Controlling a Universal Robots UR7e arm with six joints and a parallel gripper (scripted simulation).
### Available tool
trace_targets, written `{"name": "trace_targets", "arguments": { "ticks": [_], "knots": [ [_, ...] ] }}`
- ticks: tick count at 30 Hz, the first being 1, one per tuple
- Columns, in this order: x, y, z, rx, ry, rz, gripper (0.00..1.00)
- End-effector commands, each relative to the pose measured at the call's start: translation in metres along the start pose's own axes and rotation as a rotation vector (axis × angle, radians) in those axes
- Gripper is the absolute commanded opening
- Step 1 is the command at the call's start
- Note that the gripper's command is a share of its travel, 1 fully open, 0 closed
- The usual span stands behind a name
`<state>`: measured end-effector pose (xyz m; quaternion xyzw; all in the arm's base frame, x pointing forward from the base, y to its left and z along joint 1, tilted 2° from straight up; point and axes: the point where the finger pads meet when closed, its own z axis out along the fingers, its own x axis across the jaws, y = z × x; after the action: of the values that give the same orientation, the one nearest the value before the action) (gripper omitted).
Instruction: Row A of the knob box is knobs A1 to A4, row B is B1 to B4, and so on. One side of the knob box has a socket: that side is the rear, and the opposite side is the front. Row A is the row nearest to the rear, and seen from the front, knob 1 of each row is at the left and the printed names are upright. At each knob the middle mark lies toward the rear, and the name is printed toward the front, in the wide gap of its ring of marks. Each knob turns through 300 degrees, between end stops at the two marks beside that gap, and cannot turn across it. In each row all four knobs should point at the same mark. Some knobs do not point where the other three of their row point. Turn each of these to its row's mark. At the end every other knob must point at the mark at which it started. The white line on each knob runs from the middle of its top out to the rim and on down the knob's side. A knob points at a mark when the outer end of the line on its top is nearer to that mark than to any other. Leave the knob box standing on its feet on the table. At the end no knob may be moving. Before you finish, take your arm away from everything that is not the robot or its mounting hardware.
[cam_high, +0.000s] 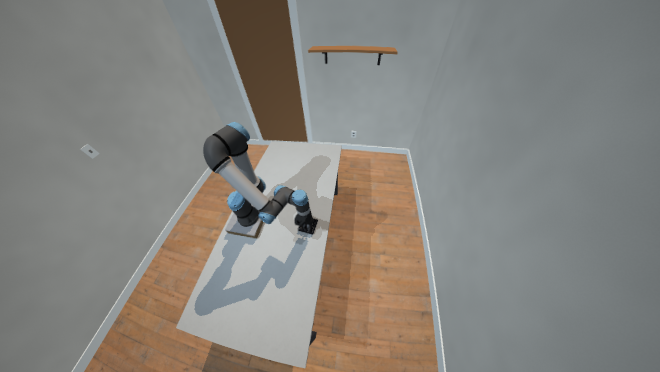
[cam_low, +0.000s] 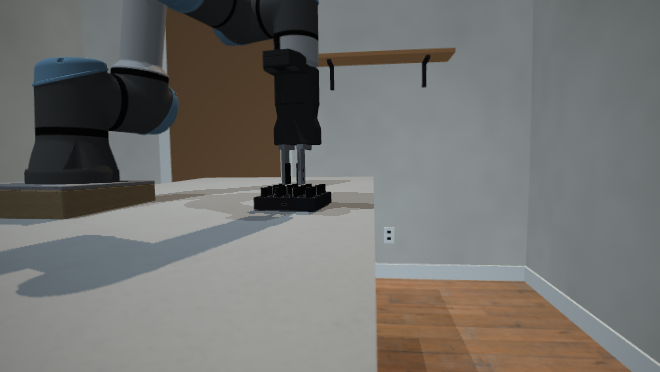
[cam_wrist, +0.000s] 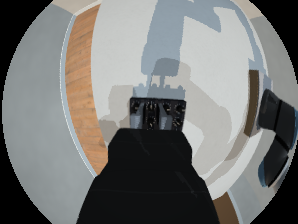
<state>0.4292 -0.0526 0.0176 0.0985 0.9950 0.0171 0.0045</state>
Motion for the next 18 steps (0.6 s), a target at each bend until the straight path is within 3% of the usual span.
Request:
{"name": "trace_targets", "arguments": {
  "ticks": [1,18],
  "knots": [
    [-0.0004,-0.0001,-0.0004,0.0,-0.001,0.0,0.46],
    [-0.0004,-0.0001,0.0084,0.0,-0.001,0.0,0.46]
  ]
}}
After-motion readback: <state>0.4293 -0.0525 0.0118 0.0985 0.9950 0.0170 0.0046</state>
